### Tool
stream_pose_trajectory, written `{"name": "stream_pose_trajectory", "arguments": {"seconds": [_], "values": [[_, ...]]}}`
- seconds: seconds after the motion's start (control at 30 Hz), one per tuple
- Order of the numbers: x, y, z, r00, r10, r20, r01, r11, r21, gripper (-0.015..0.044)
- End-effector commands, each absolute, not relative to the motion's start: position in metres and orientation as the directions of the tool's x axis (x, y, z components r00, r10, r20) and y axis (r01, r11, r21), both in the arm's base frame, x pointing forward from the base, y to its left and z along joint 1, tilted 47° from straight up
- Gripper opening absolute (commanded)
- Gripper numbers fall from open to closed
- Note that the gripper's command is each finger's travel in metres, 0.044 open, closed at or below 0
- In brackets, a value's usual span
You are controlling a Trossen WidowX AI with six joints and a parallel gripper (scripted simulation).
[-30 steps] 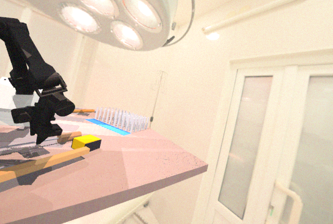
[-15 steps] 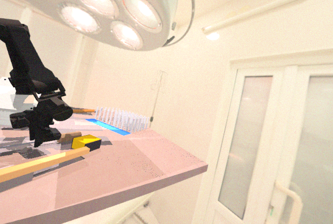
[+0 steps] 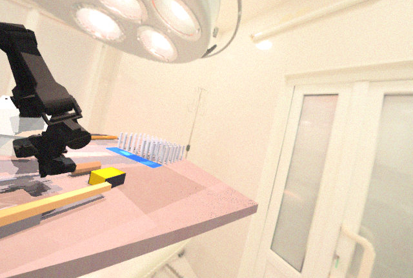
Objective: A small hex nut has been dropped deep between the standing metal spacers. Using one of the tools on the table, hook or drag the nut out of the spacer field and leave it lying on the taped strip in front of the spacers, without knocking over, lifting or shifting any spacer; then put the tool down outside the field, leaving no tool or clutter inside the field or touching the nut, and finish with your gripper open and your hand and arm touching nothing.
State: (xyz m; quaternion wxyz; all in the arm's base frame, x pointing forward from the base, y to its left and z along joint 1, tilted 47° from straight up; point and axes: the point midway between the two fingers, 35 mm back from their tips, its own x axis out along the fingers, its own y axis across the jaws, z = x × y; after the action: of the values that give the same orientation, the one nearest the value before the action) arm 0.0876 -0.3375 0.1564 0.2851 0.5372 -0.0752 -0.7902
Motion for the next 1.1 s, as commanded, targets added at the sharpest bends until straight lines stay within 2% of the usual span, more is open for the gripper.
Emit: {"name": "stream_pose_trajectory", "arguments": {"seconds": [0.0, 0.3, 0.8, 1.07], "values": [[0.094, -0.322, 0.175, -0.254, -0.541, -0.802, 0.369, -0.820, 0.437, 0.0000], [0.098, -0.300, 0.195, -0.254, -0.543, -0.800, 0.382, -0.816, 0.433, 0.0000], [0.150, -0.310, 0.190, -0.204, -0.614, -0.763, 0.765, -0.586, 0.267, 0.0000], [0.189, -0.307, 0.179, -0.146, -0.643, -0.752, 0.869, -0.446, 0.212, 0.0000]]}}
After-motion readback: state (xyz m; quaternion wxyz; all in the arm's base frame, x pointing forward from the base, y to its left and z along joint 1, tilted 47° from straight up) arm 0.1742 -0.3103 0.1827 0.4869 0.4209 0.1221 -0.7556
